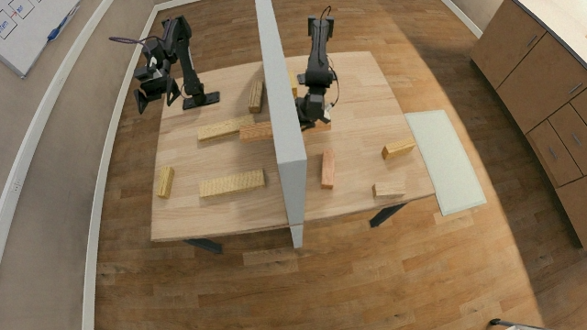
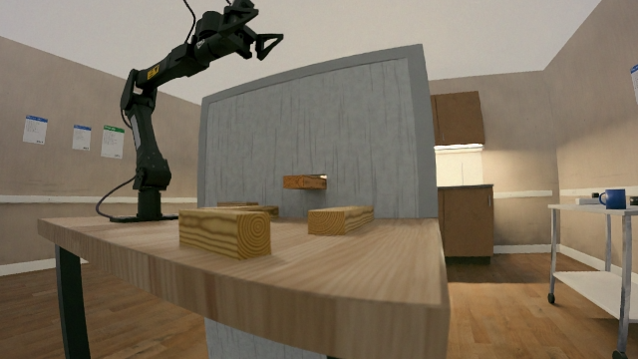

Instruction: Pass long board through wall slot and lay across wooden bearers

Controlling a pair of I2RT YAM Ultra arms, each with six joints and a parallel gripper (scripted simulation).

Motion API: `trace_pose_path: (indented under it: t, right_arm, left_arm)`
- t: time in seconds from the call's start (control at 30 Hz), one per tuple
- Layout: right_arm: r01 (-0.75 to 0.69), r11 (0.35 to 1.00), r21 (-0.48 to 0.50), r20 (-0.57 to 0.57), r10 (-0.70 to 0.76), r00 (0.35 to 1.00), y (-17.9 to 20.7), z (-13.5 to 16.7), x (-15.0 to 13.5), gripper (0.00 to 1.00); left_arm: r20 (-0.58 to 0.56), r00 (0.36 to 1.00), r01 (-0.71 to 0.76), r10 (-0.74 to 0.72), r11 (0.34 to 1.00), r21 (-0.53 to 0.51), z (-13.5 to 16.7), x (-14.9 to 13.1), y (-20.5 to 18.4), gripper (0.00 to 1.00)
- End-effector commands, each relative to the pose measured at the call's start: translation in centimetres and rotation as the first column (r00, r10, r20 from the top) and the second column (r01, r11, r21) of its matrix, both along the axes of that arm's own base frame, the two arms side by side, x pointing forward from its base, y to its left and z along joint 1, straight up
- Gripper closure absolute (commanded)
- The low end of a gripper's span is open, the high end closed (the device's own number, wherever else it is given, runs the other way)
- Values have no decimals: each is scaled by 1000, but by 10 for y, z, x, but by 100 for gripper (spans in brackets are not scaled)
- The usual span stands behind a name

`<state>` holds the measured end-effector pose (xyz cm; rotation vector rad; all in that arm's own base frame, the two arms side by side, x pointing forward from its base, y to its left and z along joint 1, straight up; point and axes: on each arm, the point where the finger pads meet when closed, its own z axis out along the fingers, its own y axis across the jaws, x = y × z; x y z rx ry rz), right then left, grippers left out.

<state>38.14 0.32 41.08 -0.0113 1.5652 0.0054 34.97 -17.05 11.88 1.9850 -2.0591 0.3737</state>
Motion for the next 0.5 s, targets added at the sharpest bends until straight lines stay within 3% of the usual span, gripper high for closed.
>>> trace_pose_path:
  t: [0.0,0.07,0.2,0.27,0.4,0.47]
  right_arm:
    - [12,1000,6,56,-13,998,-3,27,-9,0]
    - [12,1000,6,56,-13,998,-3,27,-9,0]
    - [12,1000,6,56,-13,998,-3,27,-9,0]
    - [12,1000,6,56,-13,998,-3,27,-9,0]
    - [12,1000,6,56,-13,998,-3,27,-9,0]
    - [12,1000,6,56,-13,998,-3,27,-9,0]
  left_arm:
    - [17,1000,7,-7,1000,-16,36,-1,9,22]
    - [-24,1000,8,-8,1000,-5,31,0,12,22]
    - [29,1000,3,-3,1000,-4,61,0,20,22]
    - [-13,1000,5,-5,1000,1,55,0,22,22]
    - [43,999,7,-6,1000,-5,60,6,16,22]
    - [4,1000,-1,1,1000,6,48,-9,17,22]
